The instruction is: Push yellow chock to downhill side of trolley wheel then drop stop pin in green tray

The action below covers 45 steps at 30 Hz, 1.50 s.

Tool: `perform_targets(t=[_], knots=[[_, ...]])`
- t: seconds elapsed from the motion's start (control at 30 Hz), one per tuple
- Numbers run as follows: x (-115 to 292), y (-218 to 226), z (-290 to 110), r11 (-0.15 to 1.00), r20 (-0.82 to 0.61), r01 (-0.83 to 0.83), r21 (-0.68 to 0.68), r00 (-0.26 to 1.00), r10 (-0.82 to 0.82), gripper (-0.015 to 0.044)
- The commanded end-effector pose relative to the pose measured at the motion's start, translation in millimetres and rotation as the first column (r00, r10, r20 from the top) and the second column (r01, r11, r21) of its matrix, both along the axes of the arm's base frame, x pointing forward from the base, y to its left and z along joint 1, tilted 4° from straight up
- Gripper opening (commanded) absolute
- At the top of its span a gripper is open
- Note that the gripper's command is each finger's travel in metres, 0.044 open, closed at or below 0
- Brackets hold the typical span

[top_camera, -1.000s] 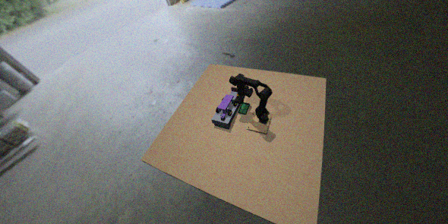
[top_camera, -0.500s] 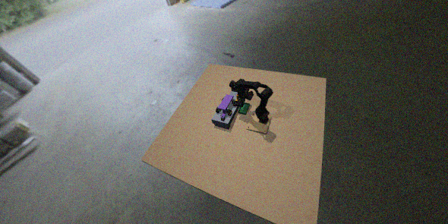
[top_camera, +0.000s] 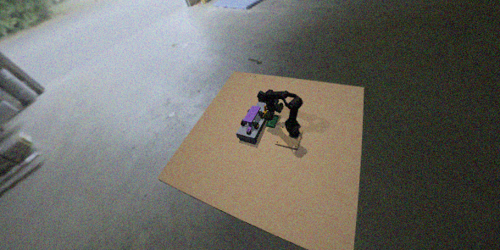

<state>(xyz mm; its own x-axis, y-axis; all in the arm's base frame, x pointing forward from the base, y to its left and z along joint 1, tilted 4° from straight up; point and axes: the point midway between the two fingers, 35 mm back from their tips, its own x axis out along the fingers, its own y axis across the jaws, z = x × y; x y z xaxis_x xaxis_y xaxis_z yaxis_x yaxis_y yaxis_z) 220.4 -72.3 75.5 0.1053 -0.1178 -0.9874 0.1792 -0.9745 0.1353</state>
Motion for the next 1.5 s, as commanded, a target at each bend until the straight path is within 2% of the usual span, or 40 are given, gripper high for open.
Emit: perform_targets(t=[0.0,1.47], knots=[[-0.4,2.0,-1.1,1.000,-0.001,0.001,-0.002,1.000,-0.001,0.0190],[-3.6,29.0,-12.7,1.000,-0.002,0.001,0.001,1.000,-0.001,0.0190]])
